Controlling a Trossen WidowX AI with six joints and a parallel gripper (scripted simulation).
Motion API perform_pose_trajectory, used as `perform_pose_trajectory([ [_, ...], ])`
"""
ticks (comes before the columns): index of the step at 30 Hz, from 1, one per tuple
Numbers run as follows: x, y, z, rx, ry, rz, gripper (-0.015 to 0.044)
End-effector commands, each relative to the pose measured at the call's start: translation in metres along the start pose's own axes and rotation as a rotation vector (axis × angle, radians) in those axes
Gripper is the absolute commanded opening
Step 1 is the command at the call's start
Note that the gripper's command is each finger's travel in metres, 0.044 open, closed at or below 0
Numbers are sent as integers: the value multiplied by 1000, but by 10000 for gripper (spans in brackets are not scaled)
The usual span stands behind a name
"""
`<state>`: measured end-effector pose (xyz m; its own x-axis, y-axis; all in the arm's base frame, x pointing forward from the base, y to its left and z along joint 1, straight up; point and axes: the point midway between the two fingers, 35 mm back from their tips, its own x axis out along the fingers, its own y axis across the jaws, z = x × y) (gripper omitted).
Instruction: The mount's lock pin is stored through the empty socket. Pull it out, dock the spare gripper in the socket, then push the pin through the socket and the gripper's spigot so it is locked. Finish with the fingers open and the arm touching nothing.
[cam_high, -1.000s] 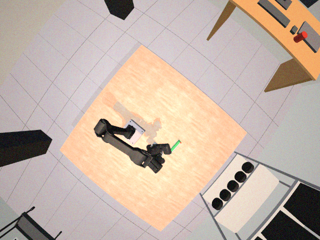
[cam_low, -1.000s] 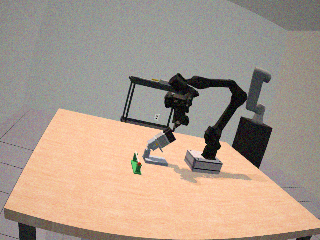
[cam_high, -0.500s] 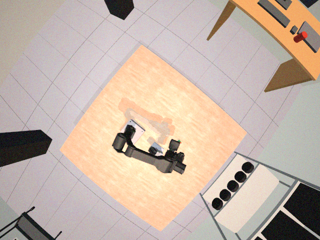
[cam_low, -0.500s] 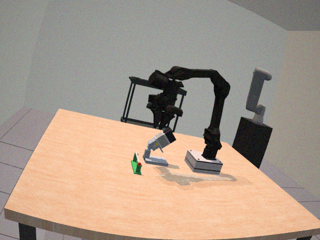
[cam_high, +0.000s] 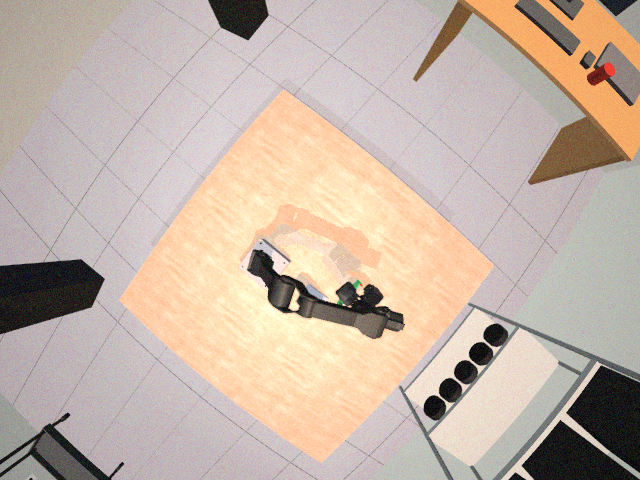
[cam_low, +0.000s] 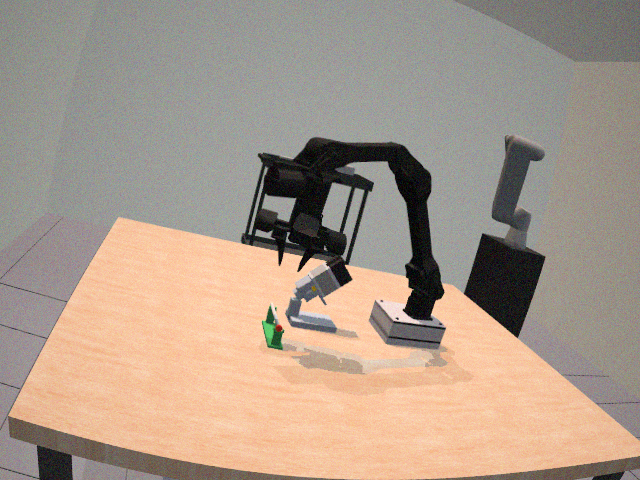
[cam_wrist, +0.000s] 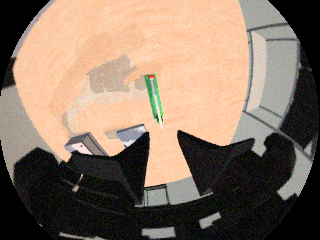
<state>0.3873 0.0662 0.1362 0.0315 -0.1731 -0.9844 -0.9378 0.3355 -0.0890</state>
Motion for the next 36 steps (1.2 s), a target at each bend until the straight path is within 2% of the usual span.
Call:
perform_pose_trajectory([
  [1, 11, 0, 8, -192, 87, 13, 180],
  [10, 17, 0, 10, -192, 87, 13, 180],
  [22, 85, 1, 19, -192, 87, 13, 180],
  [36, 104, 1, 22, -192, 87, 13, 180],
])
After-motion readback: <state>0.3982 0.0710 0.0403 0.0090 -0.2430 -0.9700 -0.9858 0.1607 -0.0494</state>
